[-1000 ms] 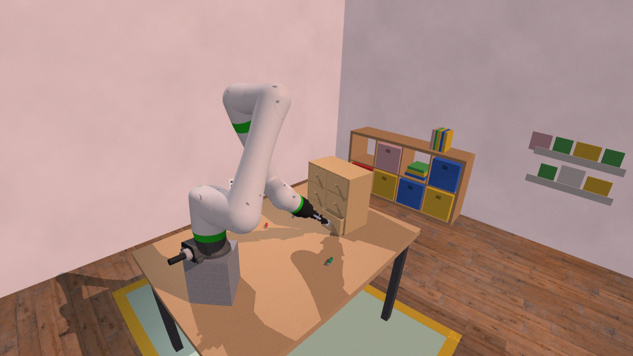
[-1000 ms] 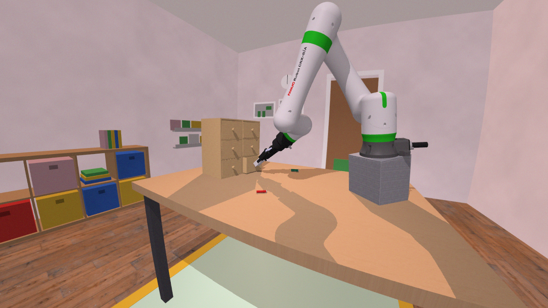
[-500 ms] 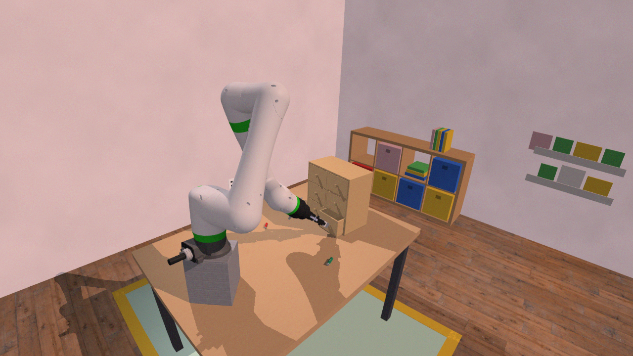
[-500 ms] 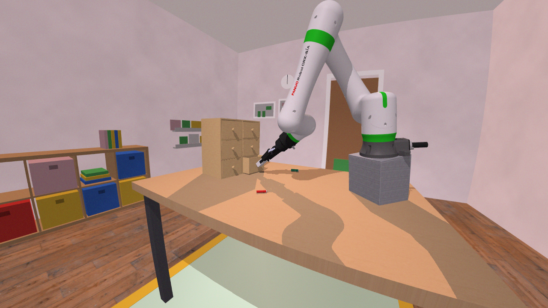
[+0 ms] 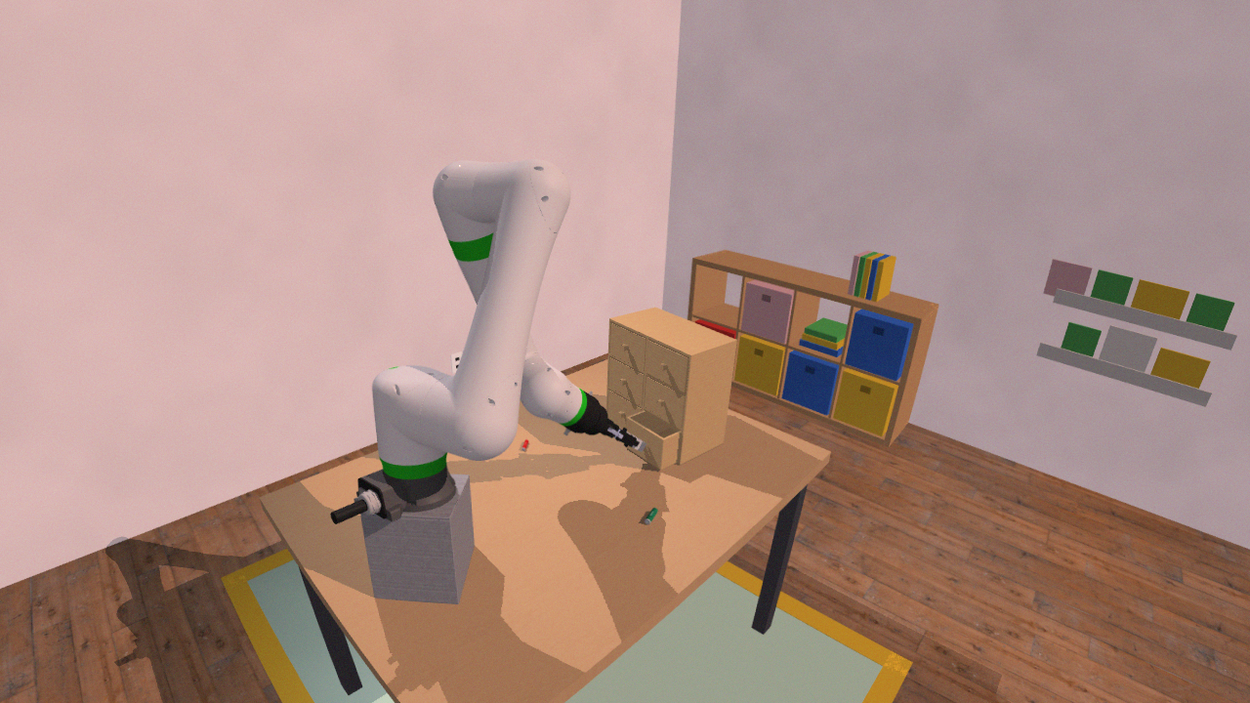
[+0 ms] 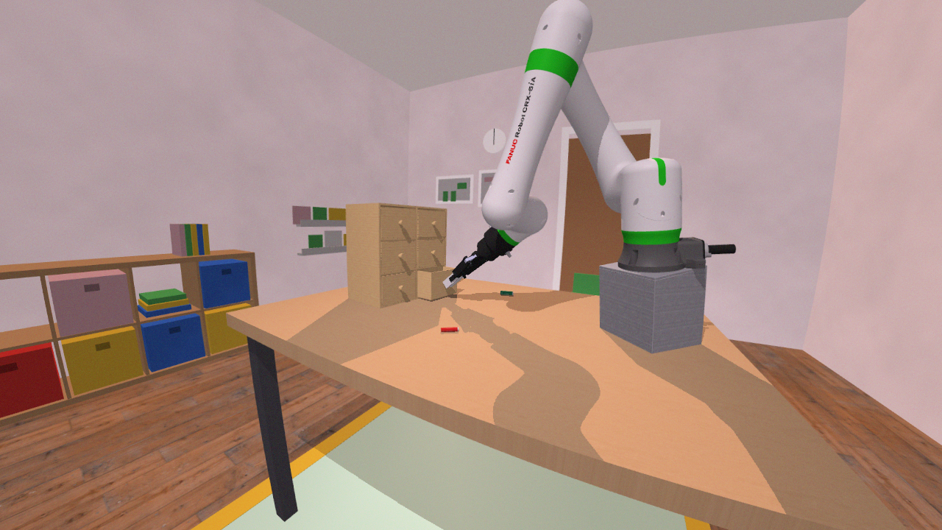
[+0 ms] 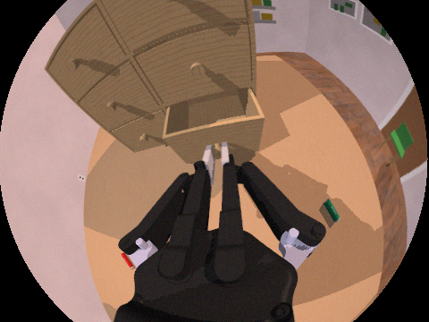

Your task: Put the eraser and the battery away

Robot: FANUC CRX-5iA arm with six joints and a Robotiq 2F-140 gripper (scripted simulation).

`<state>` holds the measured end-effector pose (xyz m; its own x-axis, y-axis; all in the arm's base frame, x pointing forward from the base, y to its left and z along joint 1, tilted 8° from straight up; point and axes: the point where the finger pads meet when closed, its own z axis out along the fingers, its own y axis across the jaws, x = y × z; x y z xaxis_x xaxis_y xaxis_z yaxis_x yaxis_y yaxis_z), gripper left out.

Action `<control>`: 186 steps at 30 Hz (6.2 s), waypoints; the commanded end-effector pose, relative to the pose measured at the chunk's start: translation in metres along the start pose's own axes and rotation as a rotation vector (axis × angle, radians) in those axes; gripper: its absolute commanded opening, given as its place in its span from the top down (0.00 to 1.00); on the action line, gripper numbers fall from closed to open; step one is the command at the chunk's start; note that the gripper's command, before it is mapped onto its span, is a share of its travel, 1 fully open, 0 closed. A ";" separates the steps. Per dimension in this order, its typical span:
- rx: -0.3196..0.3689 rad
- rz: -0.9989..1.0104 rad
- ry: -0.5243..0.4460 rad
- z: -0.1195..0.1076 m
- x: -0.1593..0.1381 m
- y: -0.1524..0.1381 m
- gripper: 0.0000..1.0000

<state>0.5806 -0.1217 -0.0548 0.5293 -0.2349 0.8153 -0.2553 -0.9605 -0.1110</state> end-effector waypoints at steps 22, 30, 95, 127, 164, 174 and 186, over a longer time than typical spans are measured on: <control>0.000 0.000 0.000 -0.004 -0.003 0.000 0.92; 0.000 0.000 0.000 -0.004 -0.003 0.000 0.92; 0.000 0.000 0.000 -0.132 -0.002 0.000 0.80; 0.298 -0.003 -0.569 -0.219 -0.004 -0.076 0.80; -0.202 0.434 -0.859 -0.249 0.013 0.022 0.80; -0.393 0.861 -0.811 -0.192 0.005 0.074 0.80; -0.717 1.593 -0.648 -0.120 -0.034 0.173 0.80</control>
<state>0.4167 -0.2342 -0.0078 -0.1683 -0.9780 -0.1233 -0.9761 0.1828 -0.1173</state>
